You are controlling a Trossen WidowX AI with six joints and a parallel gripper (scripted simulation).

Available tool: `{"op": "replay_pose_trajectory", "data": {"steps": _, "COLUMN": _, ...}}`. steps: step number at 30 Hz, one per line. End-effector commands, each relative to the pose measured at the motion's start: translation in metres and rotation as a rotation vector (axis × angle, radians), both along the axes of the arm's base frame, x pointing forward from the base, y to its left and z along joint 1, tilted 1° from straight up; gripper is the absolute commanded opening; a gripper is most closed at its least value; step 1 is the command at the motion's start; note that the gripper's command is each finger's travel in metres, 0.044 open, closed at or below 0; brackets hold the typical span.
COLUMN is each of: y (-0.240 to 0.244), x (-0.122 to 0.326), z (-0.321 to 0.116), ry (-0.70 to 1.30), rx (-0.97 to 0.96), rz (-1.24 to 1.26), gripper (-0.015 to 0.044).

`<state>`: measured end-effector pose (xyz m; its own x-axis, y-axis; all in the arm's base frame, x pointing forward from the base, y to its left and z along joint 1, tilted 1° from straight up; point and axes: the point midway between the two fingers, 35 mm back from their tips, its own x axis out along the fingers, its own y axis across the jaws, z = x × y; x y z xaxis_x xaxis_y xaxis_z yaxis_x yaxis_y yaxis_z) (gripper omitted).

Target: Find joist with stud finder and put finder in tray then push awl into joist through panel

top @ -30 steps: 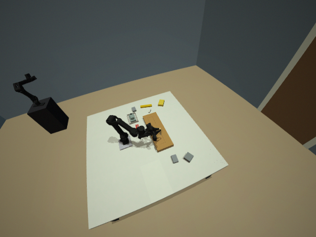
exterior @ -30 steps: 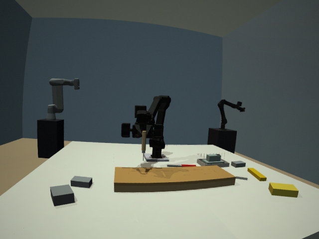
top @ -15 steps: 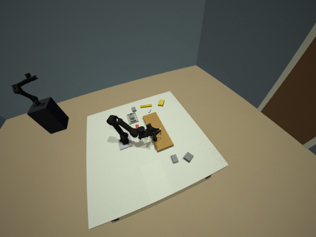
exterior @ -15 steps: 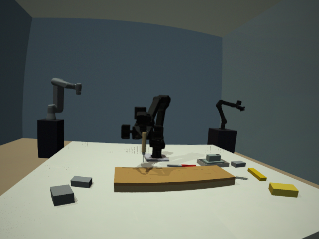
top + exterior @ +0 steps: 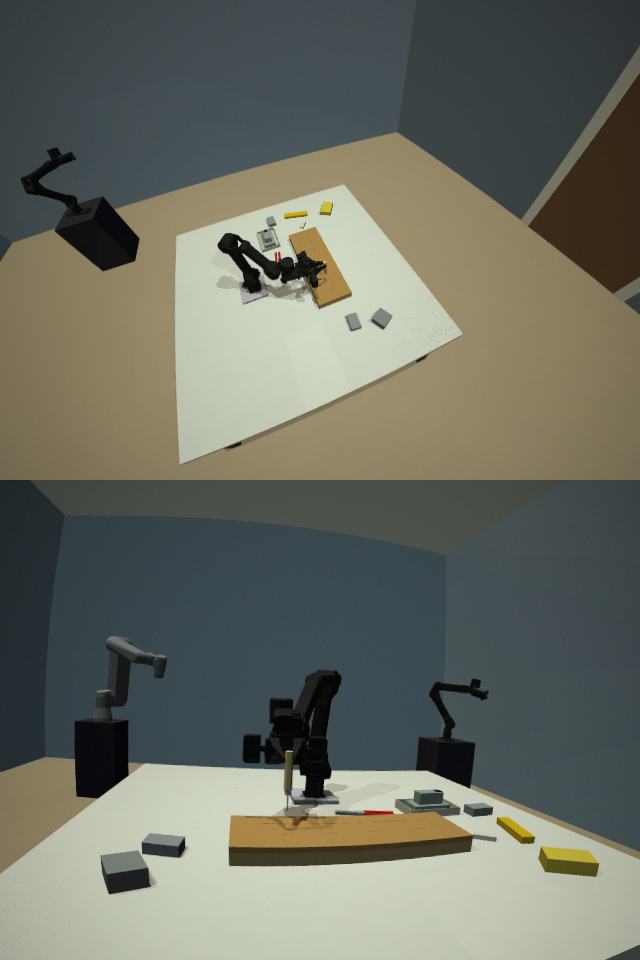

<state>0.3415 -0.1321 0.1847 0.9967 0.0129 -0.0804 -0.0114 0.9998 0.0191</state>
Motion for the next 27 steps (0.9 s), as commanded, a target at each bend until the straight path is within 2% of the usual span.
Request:
{"op": "replay_pose_trajectory", "data": {"steps": 1, "y": 0.001, "x": 0.0, "z": -0.002, "ry": -0.003, "rx": -0.007, "rz": 0.006, "gripper": 0.0}}
{"op": "replay_pose_trajectory", "data": {"steps": 27, "y": 0.001, "x": 0.0, "z": -0.018, "ry": -0.003, "rx": -0.006, "rz": 0.006, "gripper": 0.0}}
